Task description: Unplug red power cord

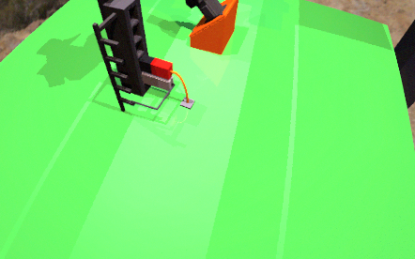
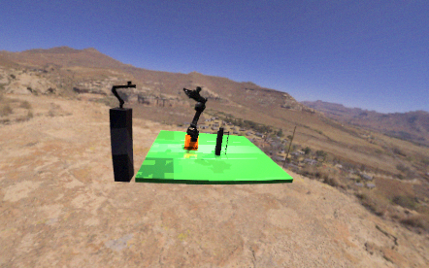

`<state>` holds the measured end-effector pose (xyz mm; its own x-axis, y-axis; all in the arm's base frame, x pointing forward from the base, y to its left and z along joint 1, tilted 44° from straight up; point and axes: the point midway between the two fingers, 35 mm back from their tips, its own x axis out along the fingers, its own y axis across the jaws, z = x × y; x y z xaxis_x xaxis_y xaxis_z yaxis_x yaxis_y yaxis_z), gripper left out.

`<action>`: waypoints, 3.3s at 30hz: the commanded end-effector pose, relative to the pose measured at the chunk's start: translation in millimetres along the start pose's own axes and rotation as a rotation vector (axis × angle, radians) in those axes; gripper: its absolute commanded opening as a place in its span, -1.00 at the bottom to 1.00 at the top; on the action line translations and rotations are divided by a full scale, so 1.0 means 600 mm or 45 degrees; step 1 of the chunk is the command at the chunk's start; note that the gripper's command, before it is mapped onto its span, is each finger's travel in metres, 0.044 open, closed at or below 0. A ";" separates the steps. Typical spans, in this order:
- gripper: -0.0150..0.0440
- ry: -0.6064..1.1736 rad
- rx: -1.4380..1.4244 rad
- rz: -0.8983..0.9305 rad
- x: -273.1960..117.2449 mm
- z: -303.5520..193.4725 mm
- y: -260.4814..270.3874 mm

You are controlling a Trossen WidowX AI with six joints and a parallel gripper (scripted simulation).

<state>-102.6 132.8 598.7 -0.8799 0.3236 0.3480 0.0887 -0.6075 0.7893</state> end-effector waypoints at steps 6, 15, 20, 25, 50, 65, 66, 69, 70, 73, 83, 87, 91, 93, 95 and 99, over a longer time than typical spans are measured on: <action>0.05 -0.552 -0.112 -0.074 -0.074 0.201 -0.118; 0.05 -1.045 -0.256 -0.406 -0.217 0.334 -0.250; 0.05 -1.251 -0.308 -0.687 -0.312 0.374 -0.331; 0.05 -1.392 -0.335 -1.029 -0.415 0.387 -0.411; 0.05 -0.432 0.268 -2.928 -0.877 0.056 -0.672; 0.05 1.510 1.061 -2.421 -0.934 -0.284 -0.605; 0.05 1.616 1.090 -2.313 -0.932 -0.300 -0.596; 0.05 1.716 1.114 -2.199 -0.929 -0.315 -0.586; 0.05 1.716 1.114 -2.199 -0.929 -0.315 -0.586; 0.05 1.716 1.114 -2.199 -0.929 -0.315 -0.586; 0.05 1.716 1.114 -2.199 -0.931 -0.313 -0.588; 0.05 1.716 1.113 -2.199 -0.931 -0.314 -0.582; 0.05 1.716 1.113 -2.199 -0.931 -0.316 -0.571; 0.05 1.716 1.113 -2.199 -0.930 -0.317 -0.566; 0.05 1.716 1.113 -2.199 -0.930 -0.319 -0.561; 0.05 1.716 1.114 -2.198 -0.929 -0.321 -0.550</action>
<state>271.7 20.4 43.3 0.0065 -0.6819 -0.7314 -0.9975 0.0472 -0.0528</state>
